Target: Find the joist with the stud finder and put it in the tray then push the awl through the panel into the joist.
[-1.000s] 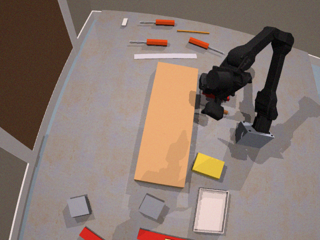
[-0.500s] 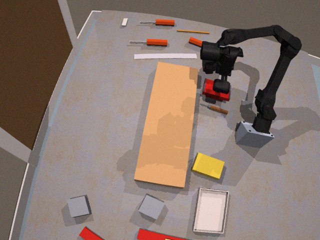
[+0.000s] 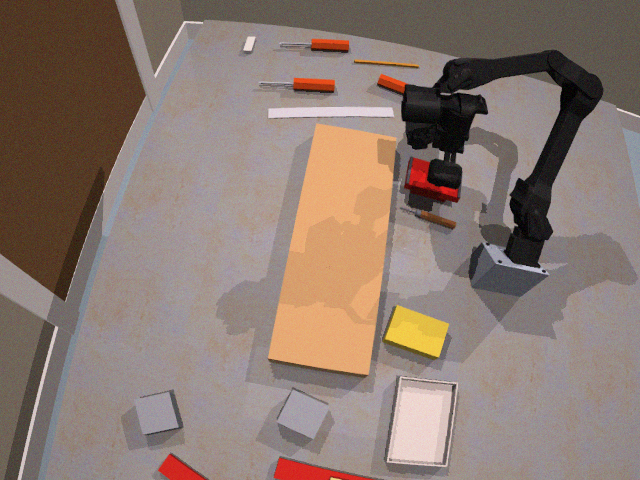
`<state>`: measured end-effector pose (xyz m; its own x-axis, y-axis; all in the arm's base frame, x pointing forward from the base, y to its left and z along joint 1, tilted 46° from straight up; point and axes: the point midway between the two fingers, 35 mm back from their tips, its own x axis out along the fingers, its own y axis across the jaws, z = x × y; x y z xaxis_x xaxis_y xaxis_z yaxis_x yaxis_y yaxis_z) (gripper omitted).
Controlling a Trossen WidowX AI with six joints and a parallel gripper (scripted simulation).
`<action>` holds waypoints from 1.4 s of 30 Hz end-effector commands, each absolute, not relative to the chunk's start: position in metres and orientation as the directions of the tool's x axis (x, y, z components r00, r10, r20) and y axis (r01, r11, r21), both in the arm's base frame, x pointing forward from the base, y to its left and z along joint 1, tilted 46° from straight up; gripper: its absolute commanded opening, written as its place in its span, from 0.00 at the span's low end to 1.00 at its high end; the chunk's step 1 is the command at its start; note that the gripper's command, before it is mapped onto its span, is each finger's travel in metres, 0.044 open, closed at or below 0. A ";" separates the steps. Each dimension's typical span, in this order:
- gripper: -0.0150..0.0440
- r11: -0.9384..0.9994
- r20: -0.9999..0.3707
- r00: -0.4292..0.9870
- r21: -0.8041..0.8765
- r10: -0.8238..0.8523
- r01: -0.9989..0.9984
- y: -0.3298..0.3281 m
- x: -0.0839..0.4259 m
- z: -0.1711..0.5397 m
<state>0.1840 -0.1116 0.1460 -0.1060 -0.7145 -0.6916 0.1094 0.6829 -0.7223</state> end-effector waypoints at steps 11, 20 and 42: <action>1.00 0.688 -0.697 -0.113 -0.718 -0.709 0.109 -0.123 0.183 0.129; 1.00 0.687 -0.696 -0.113 -0.718 -0.709 0.109 -0.134 0.182 0.119; 0.79 0.684 -0.693 -0.114 -0.721 -0.712 0.109 -0.146 0.180 0.109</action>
